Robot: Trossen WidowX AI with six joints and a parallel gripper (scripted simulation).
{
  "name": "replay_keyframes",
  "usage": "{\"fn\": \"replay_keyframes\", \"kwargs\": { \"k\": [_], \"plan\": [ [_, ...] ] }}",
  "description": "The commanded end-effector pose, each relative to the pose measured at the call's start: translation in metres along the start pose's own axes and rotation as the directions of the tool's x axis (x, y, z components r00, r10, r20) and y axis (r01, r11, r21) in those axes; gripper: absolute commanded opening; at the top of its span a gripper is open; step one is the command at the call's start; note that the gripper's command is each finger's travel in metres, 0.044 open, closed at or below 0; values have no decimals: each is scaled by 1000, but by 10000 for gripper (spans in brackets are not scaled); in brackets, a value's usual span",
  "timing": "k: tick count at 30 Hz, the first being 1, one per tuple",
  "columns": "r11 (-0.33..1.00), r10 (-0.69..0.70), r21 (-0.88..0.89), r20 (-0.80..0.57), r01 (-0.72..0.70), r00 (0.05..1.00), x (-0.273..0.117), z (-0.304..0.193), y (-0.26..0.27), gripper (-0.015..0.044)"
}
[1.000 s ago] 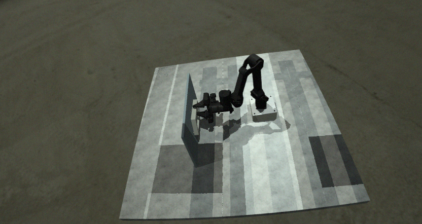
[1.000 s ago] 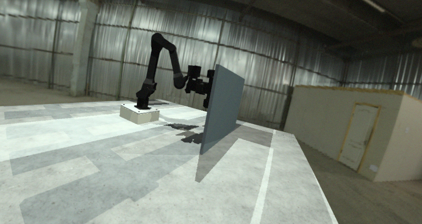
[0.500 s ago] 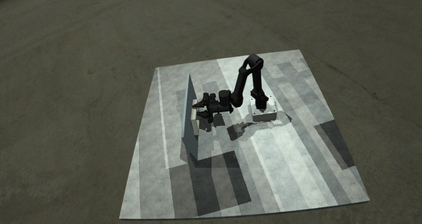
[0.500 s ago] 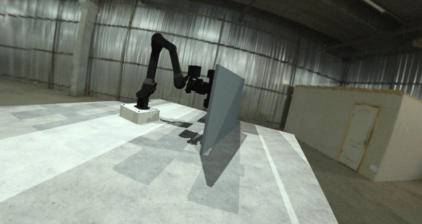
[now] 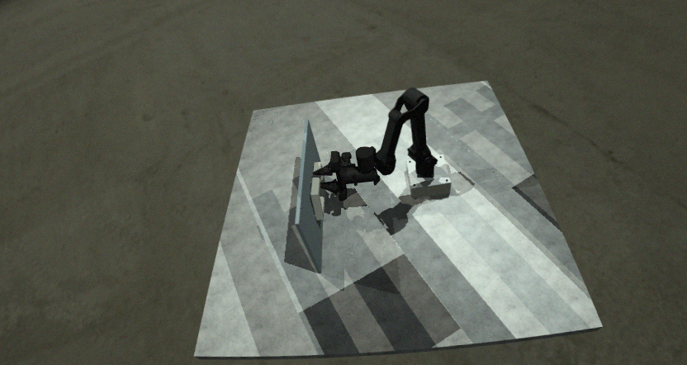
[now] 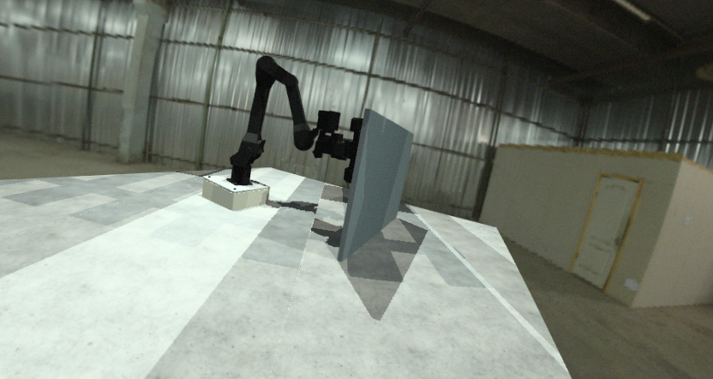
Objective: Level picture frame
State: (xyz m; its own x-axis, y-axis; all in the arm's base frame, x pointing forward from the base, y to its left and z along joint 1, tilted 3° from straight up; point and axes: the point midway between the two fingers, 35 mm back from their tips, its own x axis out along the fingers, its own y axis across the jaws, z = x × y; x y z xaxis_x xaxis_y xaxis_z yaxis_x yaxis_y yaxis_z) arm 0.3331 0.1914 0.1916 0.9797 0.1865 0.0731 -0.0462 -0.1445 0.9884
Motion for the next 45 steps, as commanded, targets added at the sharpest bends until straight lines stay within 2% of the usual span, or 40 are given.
{"fn": "replay_keyframes", "kwargs": {
  "k": [1, 28, 30, 31, 45],
  "plan": [
    [1000, 0, 4, -3, 0, 1000, 0, -1, 0, 240],
    [1000, 0, 4, -3, 0, 1000, 0, -1, 0, 60],
    [1000, 0, 4, -3, 0, 1000, 0, -1, 0, 7],
    [1000, 0, 4, -3, 0, 1000, 0, -1, 0, 0],
    [1000, 0, 4, -3, 0, 1000, 0, 0, 2, 0]
  ]
}}
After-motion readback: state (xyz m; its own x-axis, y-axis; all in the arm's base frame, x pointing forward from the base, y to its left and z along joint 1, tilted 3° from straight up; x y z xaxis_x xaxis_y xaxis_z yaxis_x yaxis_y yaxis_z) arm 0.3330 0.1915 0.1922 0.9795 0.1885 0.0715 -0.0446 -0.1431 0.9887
